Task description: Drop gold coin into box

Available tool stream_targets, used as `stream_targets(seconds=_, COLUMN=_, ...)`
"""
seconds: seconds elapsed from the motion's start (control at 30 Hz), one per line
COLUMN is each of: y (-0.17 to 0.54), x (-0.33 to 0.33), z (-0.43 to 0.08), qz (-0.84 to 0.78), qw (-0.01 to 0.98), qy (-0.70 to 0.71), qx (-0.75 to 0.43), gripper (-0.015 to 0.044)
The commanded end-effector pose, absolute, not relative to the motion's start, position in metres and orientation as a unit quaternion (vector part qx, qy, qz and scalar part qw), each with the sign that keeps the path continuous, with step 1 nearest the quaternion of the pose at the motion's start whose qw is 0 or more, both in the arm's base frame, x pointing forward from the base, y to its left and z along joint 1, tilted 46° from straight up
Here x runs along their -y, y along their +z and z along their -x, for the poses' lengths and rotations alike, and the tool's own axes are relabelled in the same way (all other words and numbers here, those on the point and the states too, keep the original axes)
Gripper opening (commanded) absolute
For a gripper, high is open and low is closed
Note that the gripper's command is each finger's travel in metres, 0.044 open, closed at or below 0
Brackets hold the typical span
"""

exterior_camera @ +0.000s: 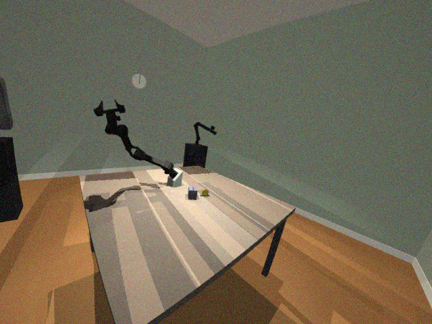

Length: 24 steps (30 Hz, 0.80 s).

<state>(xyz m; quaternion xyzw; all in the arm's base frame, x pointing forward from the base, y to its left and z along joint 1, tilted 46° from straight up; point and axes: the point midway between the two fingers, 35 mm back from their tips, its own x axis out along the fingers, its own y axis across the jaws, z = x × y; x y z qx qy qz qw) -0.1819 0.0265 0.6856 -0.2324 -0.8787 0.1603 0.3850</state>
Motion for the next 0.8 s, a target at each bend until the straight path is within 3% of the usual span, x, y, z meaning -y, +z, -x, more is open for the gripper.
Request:
stream_targets(seconds=0.0, y=0.686, x=-0.027, z=0.181, qz=0.231, qw=0.387, qy=0.163, qx=0.877, gripper=0.0374)
stream_targets(seconds=0.1, y=0.693, x=-0.037, z=0.161, qz=0.216, qw=0.421, qy=0.201, qx=0.858, gripper=0.0295)
stream_targets(seconds=0.27, y=0.708, x=-0.070, z=0.087, qz=0.149, qw=0.534, qy=0.320, qx=0.769, gripper=0.0164)
stream_targets(seconds=0.77, y=0.688, x=-0.156, z=-0.110, qz=-0.094, qw=0.738, qy=0.499, qx=0.444, gripper=0.0161)
